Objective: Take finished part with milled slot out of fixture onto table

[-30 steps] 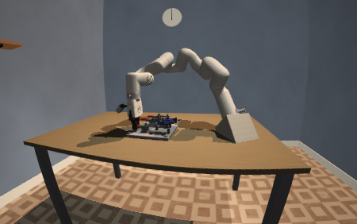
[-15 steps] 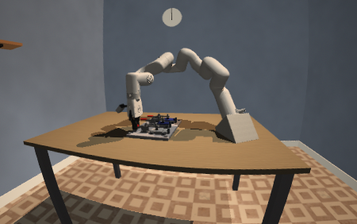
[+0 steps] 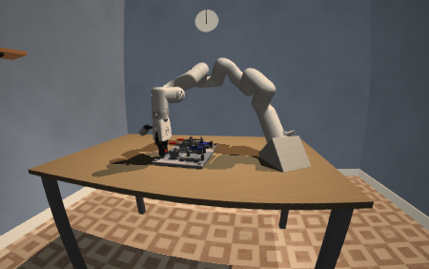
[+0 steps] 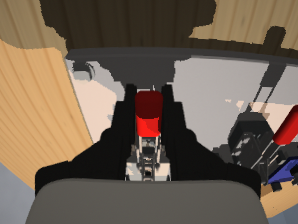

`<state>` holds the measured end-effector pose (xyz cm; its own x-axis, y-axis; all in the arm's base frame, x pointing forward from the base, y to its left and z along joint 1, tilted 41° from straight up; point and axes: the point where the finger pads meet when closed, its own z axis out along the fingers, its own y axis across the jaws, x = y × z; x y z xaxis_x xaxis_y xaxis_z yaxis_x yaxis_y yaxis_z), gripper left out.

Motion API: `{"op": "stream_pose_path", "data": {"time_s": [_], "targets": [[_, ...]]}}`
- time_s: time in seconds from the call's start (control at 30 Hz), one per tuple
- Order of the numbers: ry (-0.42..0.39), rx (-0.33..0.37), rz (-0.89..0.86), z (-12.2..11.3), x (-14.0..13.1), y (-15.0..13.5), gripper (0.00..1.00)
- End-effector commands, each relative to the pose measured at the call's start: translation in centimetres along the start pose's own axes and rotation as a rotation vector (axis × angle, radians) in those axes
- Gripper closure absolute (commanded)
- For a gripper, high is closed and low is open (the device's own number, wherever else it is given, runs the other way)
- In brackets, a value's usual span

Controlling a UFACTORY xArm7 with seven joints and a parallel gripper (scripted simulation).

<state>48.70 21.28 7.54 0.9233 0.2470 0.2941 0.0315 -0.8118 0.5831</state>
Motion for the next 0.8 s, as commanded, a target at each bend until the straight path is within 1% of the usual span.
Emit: {"op": "stream_pose_path", "data": {"time_s": [0.0, 0.77], "targets": [[0.004, 0.003, 0.000, -0.27, 0.09, -0.13, 1.00], [0.004, 0.003, 0.000, -1.02, -0.23, -0.13, 1.00]]}}
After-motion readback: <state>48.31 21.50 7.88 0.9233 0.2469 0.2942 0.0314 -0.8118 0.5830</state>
